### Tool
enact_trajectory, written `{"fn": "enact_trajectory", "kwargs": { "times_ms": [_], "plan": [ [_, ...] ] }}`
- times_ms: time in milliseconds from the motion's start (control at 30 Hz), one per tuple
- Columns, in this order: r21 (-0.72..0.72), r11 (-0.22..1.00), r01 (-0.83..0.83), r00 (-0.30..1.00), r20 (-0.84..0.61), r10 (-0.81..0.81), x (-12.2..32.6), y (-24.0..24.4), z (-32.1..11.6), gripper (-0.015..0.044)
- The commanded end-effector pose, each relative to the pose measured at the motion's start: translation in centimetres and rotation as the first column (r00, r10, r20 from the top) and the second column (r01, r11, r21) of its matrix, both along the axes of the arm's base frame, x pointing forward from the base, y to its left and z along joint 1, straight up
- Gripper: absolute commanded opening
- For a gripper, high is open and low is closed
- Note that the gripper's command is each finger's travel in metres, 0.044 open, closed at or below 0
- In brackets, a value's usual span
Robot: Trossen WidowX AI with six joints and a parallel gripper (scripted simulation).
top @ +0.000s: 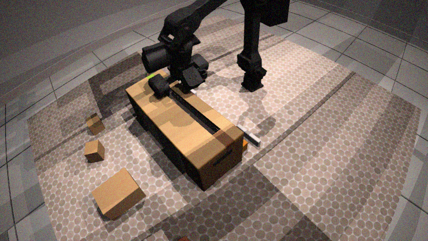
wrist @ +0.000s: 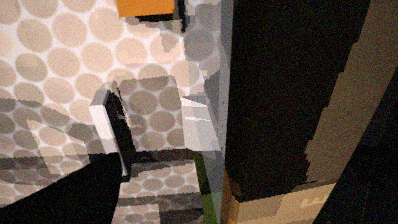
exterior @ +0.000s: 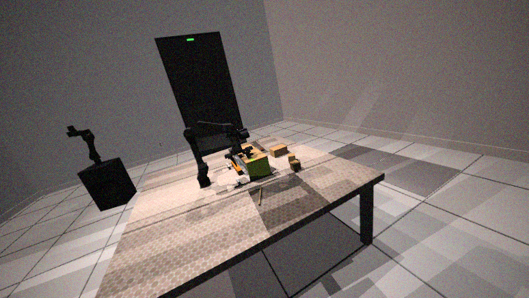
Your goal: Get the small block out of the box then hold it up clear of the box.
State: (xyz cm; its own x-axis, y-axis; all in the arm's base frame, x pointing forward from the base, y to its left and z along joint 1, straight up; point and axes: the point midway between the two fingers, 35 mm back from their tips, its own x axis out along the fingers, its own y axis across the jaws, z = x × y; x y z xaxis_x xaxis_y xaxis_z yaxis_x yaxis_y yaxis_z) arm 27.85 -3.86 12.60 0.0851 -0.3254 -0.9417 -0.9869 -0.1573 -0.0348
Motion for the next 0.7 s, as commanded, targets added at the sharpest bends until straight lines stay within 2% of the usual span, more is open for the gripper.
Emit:
{"fn": "enact_trajectory", "kwargs": {
  "times_ms": [0, 667],
  "plan": [
    [-0.004, 1.0, 0.002, 1.0, -0.003, -0.002, 0.0, -0.6, 0.0, 0.04],
    [-0.006, 1.0, 0.002, 1.0, -0.002, -0.002, 0.3, -2.6, 0.0, 0.04]
  ]
}}
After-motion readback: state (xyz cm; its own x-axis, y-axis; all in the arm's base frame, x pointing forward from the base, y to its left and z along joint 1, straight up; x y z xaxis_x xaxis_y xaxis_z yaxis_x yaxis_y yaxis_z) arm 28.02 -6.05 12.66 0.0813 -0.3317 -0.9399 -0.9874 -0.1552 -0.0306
